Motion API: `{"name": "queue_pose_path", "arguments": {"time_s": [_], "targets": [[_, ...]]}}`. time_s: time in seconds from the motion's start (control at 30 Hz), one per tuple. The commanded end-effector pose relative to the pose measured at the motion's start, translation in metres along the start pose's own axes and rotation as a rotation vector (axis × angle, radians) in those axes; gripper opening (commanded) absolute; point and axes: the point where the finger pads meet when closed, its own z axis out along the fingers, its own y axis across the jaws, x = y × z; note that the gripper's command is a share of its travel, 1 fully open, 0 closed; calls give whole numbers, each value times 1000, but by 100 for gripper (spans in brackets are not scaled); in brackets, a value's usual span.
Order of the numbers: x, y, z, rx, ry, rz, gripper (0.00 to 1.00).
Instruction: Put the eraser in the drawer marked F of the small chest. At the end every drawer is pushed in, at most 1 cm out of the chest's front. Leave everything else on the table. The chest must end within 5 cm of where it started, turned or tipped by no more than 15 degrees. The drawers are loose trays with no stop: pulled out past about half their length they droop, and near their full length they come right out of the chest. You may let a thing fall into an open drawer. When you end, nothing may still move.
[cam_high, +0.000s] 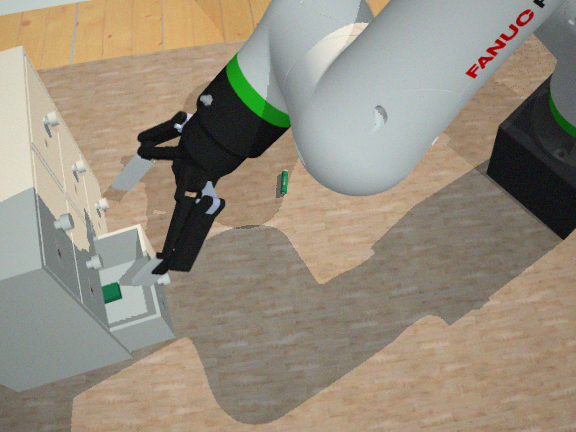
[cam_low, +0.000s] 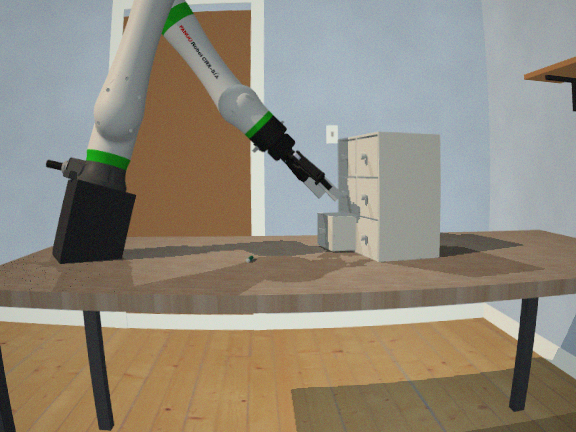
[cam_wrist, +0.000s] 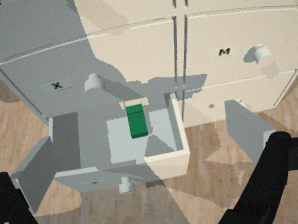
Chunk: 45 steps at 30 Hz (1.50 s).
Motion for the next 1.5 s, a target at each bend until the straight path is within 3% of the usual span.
{"name": "queue_pose_path", "arguments": {"time_s": [0.0,0.97,1.47], "targets": [[-6,0,-7,0,0,0,100],[-113,0,-124,0,0,0,100],[-136,0,-149,0,0,0,100]]}}
